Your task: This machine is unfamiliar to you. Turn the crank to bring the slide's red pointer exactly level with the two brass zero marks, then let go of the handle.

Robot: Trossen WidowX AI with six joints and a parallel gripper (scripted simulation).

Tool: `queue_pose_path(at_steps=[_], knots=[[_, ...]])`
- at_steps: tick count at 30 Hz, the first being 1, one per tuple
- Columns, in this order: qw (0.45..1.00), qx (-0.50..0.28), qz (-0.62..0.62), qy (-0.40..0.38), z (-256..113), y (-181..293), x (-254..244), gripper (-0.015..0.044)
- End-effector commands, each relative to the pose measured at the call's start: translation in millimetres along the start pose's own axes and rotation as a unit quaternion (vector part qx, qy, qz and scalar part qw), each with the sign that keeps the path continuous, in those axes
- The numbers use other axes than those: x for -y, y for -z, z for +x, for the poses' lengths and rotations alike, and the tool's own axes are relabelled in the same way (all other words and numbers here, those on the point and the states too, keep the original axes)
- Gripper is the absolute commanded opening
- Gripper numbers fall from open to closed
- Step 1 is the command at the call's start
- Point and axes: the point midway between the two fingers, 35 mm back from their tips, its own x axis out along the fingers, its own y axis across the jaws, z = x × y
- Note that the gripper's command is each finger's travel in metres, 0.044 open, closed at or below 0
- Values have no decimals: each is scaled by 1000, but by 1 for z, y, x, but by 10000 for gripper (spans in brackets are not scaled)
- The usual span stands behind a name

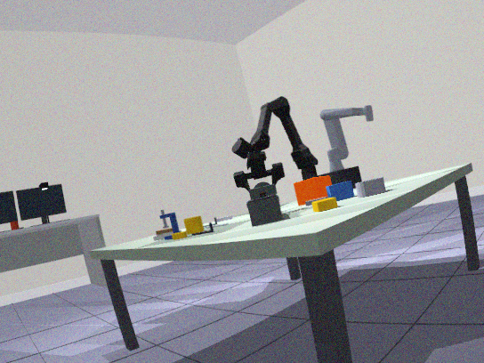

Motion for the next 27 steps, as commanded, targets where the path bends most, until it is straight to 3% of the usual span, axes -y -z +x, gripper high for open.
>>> queue_pose_path(at_steps=[1,14,27], knots=[[1000,-2,1,-4,2,3,-1,335],[1000,-2,1,-4,2,3,-1,0],[1000,-2,1,-4,2,2,5,0]])
